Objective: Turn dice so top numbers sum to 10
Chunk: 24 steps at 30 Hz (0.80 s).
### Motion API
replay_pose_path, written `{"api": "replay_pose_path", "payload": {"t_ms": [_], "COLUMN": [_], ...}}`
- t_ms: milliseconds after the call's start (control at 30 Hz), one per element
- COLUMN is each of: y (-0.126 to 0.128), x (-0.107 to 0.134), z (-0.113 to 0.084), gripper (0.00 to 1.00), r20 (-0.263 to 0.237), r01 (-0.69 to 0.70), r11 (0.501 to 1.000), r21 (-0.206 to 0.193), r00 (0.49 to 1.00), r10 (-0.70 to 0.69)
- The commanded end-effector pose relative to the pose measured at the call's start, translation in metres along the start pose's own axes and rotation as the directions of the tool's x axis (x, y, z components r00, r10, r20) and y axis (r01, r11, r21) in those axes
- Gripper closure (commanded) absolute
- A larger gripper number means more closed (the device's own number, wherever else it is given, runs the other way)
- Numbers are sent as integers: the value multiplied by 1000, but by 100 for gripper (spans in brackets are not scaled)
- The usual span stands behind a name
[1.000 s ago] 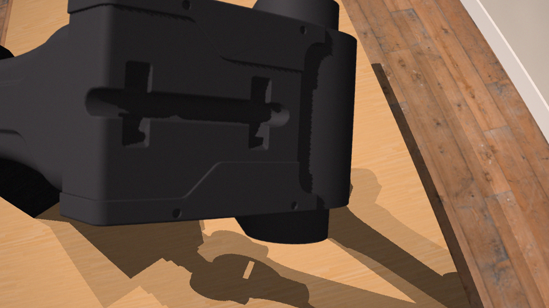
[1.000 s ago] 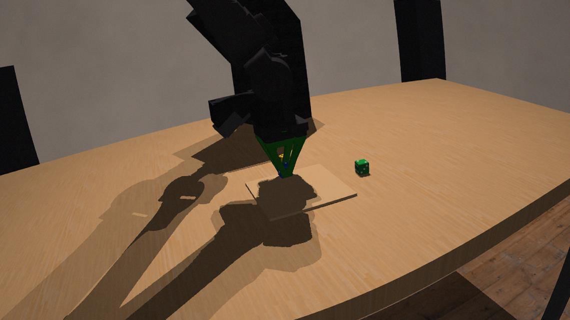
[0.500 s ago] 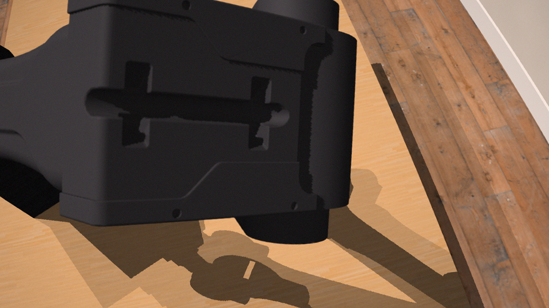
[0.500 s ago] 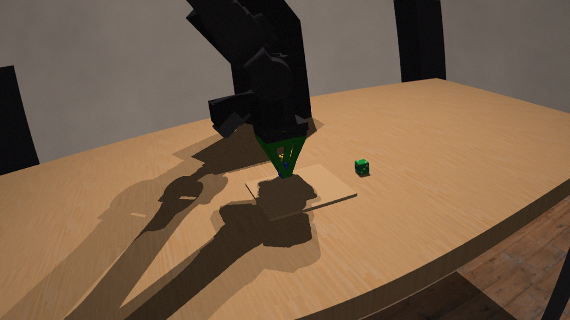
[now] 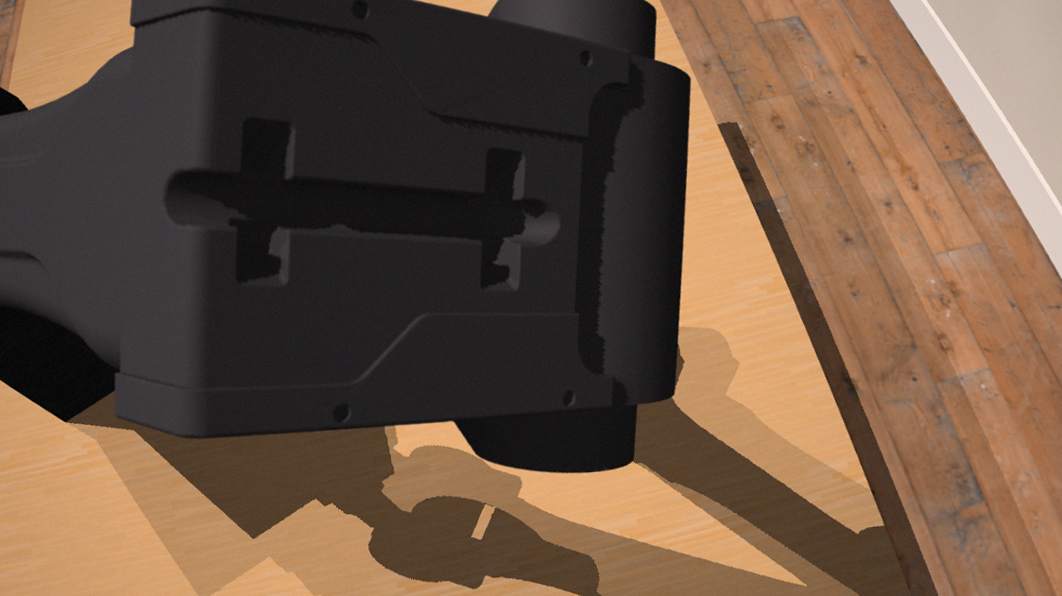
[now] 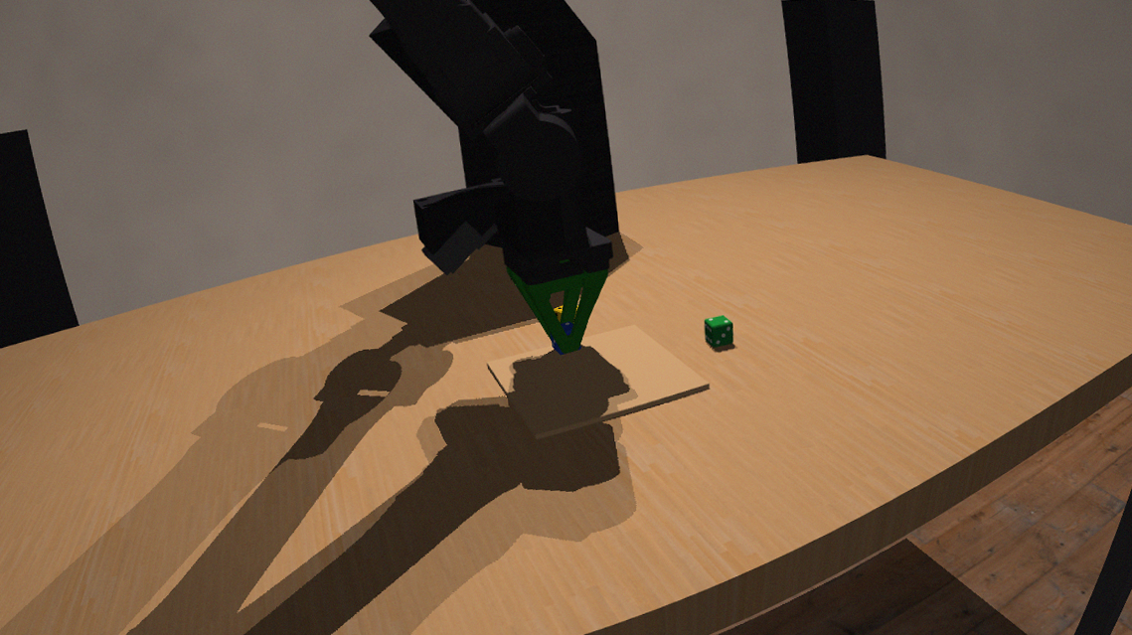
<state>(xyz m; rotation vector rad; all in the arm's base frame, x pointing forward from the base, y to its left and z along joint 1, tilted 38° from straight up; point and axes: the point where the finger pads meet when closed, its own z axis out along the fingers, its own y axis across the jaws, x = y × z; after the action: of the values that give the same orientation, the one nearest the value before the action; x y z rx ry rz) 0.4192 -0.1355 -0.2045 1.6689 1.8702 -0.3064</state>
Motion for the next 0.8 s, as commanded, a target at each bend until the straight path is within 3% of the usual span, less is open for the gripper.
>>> {"api": "replay_pose_path", "payload": {"t_ms": [0, 333, 567, 767], "y": [7, 7, 7, 7], "x": [-2, -2, -2, -2], "z": [1, 1, 1, 1], "gripper": [85, 85, 74, 70], "r20": [6, 6, 6, 6], "r01": [3, 3, 3, 3], "r11": [1000, 1000, 1000, 1000], "r21": [-18, -18, -18, -18], "r00": [1000, 1000, 1000, 1000], "r10": [-3, -3, -3, -3]}}
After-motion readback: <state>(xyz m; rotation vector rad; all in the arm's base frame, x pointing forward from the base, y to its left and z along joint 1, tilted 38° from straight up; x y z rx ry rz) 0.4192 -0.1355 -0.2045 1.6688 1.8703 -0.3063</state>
